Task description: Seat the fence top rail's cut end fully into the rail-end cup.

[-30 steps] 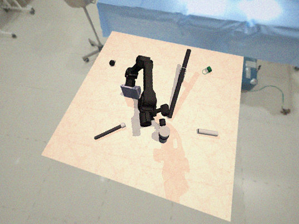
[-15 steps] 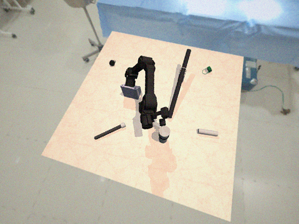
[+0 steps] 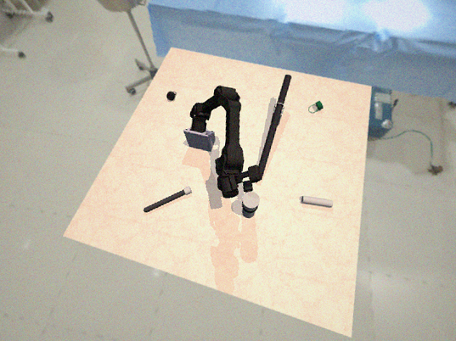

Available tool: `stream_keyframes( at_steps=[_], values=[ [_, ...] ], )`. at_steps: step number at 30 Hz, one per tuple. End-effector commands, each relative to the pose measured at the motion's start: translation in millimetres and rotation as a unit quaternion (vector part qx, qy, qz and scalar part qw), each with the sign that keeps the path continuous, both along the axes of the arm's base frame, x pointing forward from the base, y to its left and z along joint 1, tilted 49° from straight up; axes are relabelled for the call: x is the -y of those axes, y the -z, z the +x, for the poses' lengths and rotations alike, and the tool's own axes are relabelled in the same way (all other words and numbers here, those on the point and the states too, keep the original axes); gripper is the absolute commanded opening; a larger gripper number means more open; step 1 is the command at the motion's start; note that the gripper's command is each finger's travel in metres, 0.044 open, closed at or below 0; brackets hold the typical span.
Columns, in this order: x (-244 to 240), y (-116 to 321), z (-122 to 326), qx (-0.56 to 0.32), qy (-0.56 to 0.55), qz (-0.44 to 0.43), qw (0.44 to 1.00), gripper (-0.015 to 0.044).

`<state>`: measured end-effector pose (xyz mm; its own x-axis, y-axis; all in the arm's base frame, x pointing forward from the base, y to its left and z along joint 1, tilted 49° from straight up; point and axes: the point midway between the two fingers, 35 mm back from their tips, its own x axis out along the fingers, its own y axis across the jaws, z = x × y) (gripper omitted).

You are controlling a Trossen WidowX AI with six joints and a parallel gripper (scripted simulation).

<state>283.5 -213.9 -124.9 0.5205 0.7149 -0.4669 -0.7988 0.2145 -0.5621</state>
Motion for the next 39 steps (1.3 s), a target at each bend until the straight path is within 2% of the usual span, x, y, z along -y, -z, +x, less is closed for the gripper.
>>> stream_keyframes(
  at_steps=[1, 23, 36, 39],
  values=[
    [-7, 4, 4, -0.001, 0.001, 0.004, 1.0, 0.044],
    [-33, 18, 20, 0.001, 0.0, 0.007, 1.0, 0.044],
    [-33, 18, 20, 0.001, 0.0, 0.007, 1.0, 0.0099],
    [-33, 18, 20, 0.001, 0.0, 0.007, 1.0, 0.0079]
  ],
)
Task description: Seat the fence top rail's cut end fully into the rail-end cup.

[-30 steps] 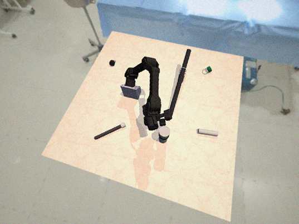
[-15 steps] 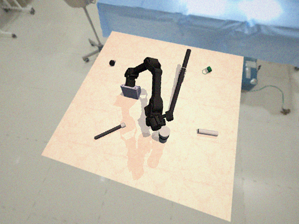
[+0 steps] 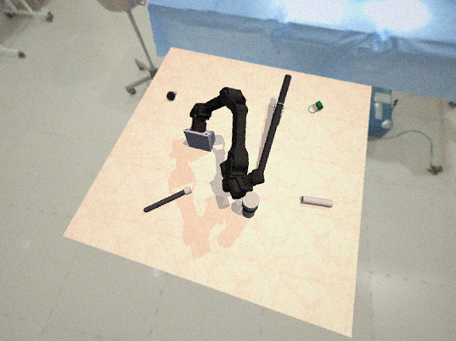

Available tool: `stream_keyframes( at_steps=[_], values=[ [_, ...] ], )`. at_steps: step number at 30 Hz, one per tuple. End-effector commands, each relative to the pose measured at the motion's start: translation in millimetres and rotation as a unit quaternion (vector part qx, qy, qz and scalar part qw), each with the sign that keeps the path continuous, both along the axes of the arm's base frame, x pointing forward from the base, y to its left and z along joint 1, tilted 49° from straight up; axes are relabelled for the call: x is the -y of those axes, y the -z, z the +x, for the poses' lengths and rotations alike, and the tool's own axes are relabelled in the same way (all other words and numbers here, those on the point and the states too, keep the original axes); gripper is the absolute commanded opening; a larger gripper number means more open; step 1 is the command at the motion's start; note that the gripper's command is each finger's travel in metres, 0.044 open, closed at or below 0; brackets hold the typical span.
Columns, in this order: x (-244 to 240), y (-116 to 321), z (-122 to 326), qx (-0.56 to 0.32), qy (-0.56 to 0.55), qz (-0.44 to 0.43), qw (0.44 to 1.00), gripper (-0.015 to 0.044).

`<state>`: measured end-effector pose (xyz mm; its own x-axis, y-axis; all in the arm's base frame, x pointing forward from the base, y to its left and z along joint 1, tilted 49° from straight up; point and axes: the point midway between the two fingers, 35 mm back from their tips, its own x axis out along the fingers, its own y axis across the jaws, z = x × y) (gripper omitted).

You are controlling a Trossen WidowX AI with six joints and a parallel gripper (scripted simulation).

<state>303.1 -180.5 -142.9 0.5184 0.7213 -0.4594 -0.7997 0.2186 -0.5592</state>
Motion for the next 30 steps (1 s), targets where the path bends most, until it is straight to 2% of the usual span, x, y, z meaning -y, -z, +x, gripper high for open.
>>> stream_keyframes(
  at_steps=[1, 4, 30],
  values=[
    [0, 0, 1, 0.002, 0.002, 0.001, 1.0, 0.0072],
    [0, -1, 2, -0.003, 0.006, 0.001, 1.0, 0.0],
    [-2, -3, 16, -0.061, 0.06, 0.006, 0.996, 0.0]
  ],
)
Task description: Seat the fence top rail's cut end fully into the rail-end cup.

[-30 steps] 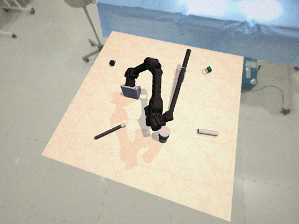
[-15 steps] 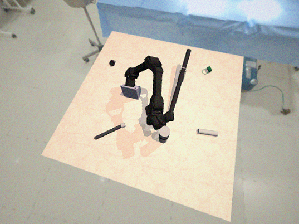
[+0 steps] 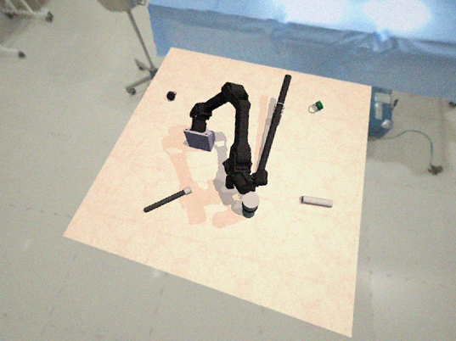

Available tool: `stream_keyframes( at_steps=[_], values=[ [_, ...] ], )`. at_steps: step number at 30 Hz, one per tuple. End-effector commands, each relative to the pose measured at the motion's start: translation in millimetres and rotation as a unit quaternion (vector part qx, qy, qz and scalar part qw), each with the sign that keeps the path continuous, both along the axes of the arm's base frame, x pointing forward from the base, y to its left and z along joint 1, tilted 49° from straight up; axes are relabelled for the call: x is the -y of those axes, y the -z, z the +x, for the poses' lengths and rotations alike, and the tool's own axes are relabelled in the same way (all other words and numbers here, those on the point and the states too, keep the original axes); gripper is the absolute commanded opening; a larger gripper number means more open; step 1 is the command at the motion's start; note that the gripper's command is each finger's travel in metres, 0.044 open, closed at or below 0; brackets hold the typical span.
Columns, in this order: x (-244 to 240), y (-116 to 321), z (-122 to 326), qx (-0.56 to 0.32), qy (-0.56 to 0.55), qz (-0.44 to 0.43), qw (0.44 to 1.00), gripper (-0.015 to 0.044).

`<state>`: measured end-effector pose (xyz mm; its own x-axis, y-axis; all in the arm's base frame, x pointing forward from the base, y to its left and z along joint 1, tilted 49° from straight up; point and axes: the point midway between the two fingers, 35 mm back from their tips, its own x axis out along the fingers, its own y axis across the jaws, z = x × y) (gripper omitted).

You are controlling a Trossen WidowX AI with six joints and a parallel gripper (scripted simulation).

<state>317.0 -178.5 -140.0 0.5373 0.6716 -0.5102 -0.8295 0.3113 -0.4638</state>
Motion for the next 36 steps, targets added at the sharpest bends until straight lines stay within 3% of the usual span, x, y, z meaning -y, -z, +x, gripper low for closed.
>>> stream_keyframes(
  at_steps=[1, 36],
  values=[
    [0, 0, 3, -0.007, 0.009, 0.0, 1.0, 0.0],
    [0, -2, 23, -0.085, 0.081, 0.006, 0.993, 0.0]
  ],
)
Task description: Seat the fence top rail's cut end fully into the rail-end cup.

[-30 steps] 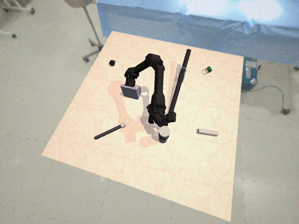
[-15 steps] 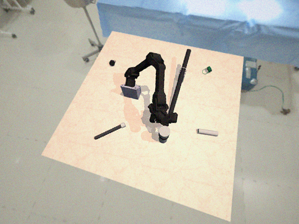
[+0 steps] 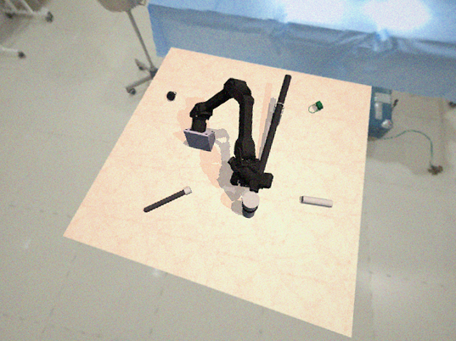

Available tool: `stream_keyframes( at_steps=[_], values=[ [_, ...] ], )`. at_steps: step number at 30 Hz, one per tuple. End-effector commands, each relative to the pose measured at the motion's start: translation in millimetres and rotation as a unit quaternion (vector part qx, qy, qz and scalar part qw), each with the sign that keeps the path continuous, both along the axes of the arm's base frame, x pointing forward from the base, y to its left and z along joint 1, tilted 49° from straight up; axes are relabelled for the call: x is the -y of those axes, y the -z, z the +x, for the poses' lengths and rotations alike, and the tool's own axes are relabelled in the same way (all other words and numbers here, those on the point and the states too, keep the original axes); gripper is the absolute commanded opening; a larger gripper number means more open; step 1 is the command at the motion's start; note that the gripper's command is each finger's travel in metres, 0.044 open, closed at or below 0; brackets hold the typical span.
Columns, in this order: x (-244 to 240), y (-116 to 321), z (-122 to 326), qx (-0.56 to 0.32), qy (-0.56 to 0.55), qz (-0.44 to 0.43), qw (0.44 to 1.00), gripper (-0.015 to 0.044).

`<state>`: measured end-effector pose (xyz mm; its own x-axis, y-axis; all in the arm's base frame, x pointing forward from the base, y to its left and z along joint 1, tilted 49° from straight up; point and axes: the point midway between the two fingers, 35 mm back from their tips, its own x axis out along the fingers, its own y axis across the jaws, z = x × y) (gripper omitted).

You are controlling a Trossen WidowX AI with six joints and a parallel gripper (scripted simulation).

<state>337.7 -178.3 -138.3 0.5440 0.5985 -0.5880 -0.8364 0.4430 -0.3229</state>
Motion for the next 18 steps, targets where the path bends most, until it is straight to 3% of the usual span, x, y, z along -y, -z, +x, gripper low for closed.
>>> stream_keyframes(
  at_steps=[1, 18],
  values=[
    [0.5, 0.0, 2.7, -0.007, 0.008, -0.001, 1.0, 0.0],
    [0.3, 0.0, 0.7, 0.001, 0.0, -0.002, 1.0, 0.0]
  ],
)
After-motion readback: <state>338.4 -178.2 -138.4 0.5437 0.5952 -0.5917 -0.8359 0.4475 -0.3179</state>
